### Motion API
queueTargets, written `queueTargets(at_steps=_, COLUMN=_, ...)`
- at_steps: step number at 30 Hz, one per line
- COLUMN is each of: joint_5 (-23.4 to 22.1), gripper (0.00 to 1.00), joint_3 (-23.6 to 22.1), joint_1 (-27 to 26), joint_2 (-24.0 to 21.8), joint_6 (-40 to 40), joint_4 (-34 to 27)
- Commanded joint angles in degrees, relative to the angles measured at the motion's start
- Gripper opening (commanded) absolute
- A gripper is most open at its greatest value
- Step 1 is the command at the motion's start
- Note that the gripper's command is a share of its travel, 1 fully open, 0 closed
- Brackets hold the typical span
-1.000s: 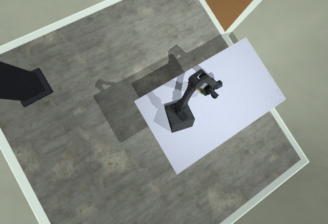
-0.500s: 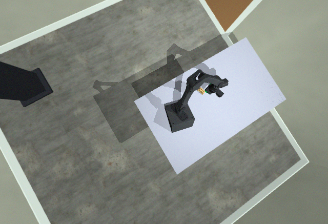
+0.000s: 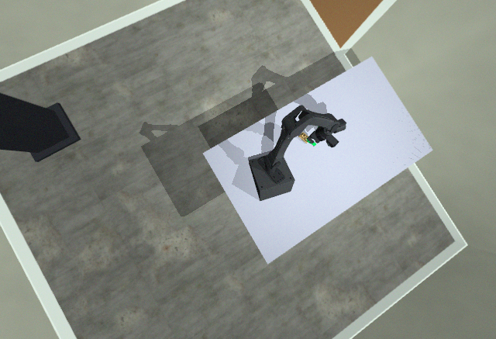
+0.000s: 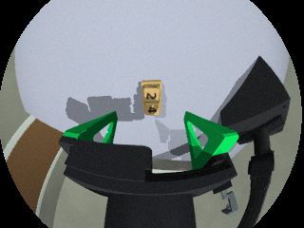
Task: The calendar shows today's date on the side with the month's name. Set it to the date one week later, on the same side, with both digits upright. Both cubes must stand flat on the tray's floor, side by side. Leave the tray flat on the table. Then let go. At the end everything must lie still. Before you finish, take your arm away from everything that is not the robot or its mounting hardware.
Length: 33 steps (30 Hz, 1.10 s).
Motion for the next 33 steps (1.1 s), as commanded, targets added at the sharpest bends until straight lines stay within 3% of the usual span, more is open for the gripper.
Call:
queueTargets(at_steps=1, joint_5=-0.11, gripper=1.00, joint_3=0.26, joint_1=-1.01, joint_2=-1.22, joint_6=-0.38, joint_4=-1.39)
queueTargets(at_steps=18, joint_5=-0.11, gripper=1.00, joint_3=1.67, joint_1=-1.23, joint_2=-1.74, joint_6=-0.71, joint_4=-2.00)
queueTargets(at_steps=29, joint_5=-0.17, gripper=1.00, joint_3=6.85, joint_1=-4.16, joint_2=-3.34, joint_6=-4.06, joint_4=-10.41)
queueTargets(at_steps=33, joint_5=-0.10, gripper=1.00, joint_3=11.51, joint_1=-6.05, joint_2=-2.36, joint_6=-6.26, joint_4=-15.86)
